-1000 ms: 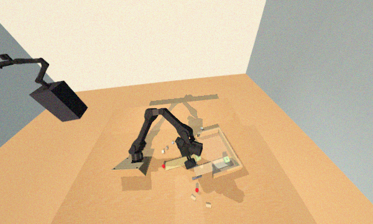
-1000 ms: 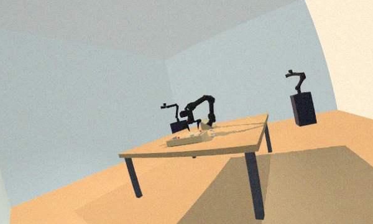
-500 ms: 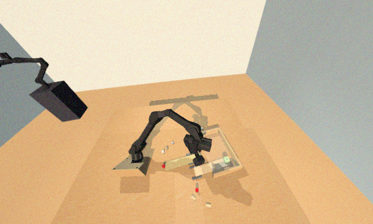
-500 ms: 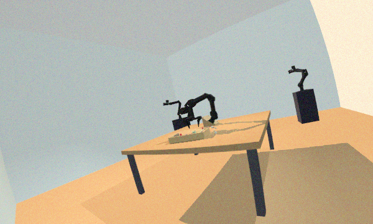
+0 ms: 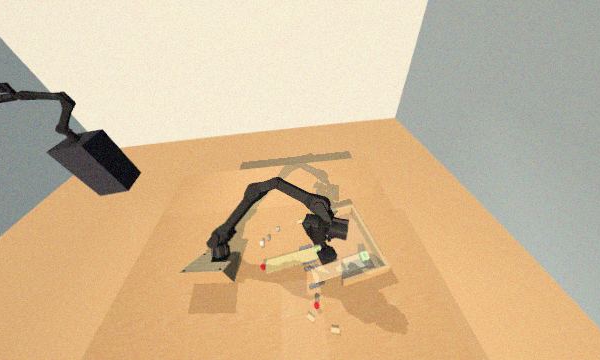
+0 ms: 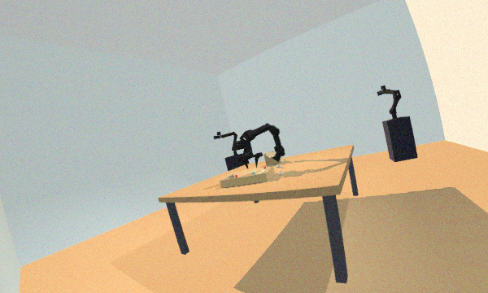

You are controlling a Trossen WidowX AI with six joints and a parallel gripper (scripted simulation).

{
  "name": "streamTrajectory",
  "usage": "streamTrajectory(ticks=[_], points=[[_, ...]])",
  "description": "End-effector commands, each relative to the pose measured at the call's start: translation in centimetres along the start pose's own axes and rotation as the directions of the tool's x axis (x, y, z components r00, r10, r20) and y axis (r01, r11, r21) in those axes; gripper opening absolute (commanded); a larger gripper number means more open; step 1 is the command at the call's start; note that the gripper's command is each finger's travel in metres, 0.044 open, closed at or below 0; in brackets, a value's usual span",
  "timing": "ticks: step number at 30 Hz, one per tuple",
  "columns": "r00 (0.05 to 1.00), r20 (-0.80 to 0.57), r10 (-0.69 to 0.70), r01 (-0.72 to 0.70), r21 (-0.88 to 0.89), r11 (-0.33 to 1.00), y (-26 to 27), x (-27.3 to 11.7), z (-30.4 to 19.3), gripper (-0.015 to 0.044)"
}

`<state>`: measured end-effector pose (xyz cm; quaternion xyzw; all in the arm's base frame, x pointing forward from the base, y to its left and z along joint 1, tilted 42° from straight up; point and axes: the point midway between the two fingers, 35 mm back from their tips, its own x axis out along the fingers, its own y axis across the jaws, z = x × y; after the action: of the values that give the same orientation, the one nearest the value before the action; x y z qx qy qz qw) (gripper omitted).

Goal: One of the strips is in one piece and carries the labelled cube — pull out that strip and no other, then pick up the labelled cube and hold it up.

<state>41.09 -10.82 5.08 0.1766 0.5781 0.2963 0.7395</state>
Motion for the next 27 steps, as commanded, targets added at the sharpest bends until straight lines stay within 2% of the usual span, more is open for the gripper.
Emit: streamTrajectory(ticks=[1, 27], points=[[1.0, 0.001, 0.003, -0.003, 0.006, 1.0, 0.0, 0.7, 0.1, 0.025], [1.0, 0.002, 0.005, -0.005, 0.006, 1.0, 0.1, 4.9, 0.0, 0.025]])
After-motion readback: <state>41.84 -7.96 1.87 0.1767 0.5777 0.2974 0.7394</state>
